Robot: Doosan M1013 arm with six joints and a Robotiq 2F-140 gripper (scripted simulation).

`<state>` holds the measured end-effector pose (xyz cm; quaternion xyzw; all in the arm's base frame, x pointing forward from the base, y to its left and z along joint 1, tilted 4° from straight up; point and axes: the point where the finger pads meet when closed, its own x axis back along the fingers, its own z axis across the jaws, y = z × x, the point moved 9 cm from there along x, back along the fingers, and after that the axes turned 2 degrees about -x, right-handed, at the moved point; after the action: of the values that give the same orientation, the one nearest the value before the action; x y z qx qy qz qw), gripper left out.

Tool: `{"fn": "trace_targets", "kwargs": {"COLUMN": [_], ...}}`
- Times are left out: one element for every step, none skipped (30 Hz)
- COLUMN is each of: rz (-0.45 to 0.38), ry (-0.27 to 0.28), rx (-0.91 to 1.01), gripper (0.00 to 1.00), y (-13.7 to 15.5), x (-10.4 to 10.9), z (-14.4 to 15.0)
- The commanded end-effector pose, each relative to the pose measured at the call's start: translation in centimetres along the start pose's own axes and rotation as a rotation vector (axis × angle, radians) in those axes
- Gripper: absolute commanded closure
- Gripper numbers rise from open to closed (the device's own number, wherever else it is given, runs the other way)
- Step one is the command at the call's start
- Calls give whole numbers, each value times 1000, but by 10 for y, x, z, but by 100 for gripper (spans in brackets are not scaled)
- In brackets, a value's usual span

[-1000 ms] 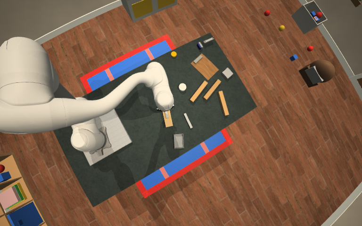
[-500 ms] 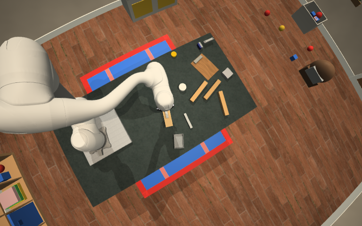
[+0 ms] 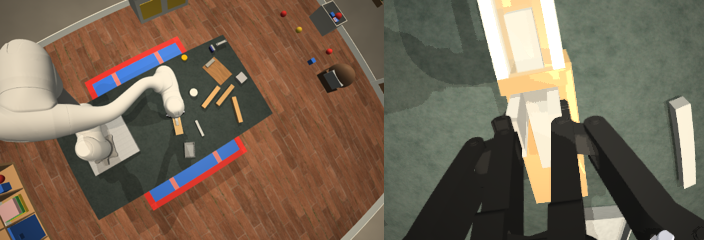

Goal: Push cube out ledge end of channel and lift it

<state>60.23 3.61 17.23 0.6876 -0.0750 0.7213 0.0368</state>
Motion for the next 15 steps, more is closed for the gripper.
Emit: {"fn": "trace_targets", "kwargs": {"rz": [-2,-2,-2,-2,-2,-2,-2,-2,-2,-2,-2,-2,-2,-2,-2], "ry": [-2,-2,-2,-2,-2,-2,-2,-2,-2,-2,-2,-2,-2,-2,-2], "rx": [-7,-7,-7,-7,-7,-7,-7,-7,-7,-7,-7,-7,-7,-7,-7], "gripper": [100,100,100,100,77,77,77,77,77,77,77,77,77,77,77], "y": [-1,-1,-1,-1,-1,-1,-1,-1,-1,-1,-1,-1,-1,-1,-1], "x": [-1,-1,-1,-1,-1,-1,-1,-1,-1,-1,-1,-1,-1,-1,-1], "z": [1,1,1,1,1,1,1,1,1,1,1,1,1,1,1]}}
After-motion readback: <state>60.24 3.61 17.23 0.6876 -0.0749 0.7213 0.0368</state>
